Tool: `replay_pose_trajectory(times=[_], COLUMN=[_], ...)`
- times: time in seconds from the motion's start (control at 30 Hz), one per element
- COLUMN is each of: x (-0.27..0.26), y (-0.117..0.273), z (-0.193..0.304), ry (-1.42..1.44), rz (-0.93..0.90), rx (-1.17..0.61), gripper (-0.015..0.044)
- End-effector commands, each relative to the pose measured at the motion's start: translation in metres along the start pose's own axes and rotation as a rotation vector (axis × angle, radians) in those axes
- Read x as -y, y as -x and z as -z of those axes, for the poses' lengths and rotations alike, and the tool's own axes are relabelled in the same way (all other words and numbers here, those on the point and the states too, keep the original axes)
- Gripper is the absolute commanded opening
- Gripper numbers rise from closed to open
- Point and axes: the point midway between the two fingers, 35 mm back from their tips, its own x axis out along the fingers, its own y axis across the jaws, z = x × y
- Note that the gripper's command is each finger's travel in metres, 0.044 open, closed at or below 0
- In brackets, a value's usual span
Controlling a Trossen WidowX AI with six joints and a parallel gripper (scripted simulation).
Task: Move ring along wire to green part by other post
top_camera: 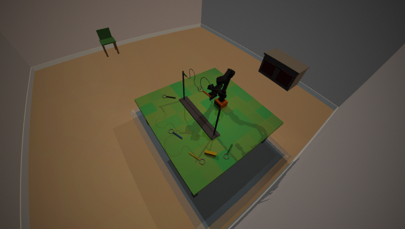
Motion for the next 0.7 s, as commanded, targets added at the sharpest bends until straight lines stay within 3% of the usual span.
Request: replay_pose_trajectory(times=[0.0,0.67], x=[-0.018,-0.086], y=[0.000,0.014], z=[0.000,-0.023], ry=[-0.099,-0.529], rz=[-0.052,-0.279], rx=[-0.004,-0.016], gripper=[-0.0150,-0.0150])
